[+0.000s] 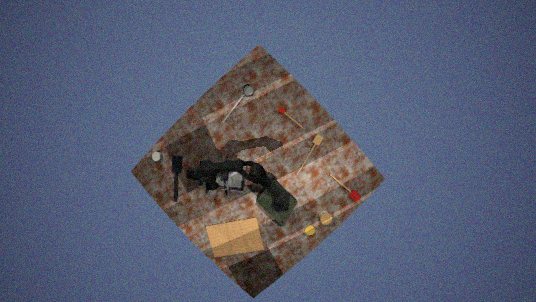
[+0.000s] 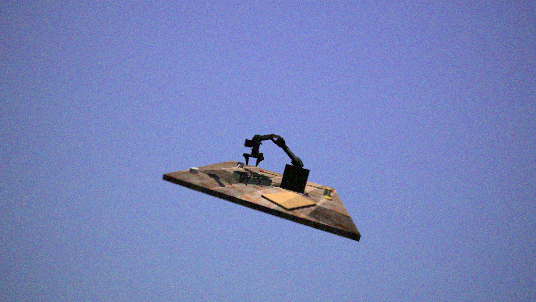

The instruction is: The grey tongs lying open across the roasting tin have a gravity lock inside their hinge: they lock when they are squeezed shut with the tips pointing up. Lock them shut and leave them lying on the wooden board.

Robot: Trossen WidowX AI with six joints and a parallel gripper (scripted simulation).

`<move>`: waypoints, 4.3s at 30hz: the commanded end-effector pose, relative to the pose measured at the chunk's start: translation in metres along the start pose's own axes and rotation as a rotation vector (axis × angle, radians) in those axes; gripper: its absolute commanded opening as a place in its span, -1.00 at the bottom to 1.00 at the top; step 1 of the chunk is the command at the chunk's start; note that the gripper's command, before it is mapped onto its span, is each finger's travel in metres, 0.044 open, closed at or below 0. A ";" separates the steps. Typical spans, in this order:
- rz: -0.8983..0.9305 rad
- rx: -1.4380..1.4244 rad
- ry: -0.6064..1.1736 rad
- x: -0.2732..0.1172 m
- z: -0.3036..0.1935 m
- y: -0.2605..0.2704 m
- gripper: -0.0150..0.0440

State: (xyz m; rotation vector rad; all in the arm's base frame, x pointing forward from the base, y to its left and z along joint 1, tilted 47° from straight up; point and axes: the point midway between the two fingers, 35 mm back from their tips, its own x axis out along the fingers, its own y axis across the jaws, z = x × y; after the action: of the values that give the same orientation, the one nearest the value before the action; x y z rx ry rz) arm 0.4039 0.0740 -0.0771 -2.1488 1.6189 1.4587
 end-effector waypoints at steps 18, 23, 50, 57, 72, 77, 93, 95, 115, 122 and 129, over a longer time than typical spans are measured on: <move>0.013 -0.001 0.021 0.004 -0.010 0.012 1.00; 0.012 -0.001 0.020 0.010 -0.011 0.011 1.00; 0.011 -0.001 0.020 0.055 -0.013 0.010 1.00; 0.011 -0.001 0.021 0.067 -0.013 0.010 1.00; 0.014 -0.001 0.023 0.092 -0.013 0.012 1.00; 0.015 -0.001 0.023 0.100 -0.013 0.013 1.00; 0.007 0.009 0.021 0.100 -0.015 0.012 0.57; 0.007 0.009 0.021 0.100 -0.015 0.012 0.53; 0.007 0.009 0.021 0.100 -0.015 0.012 0.08; 0.007 0.009 0.021 0.100 -0.015 0.012 -0.08; 0.007 0.009 0.021 0.100 -0.015 0.012 -0.24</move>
State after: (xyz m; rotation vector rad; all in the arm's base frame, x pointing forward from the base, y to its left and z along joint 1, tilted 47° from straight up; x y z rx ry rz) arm 0.4026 -0.0104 -0.1353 -2.1626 1.6374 1.4338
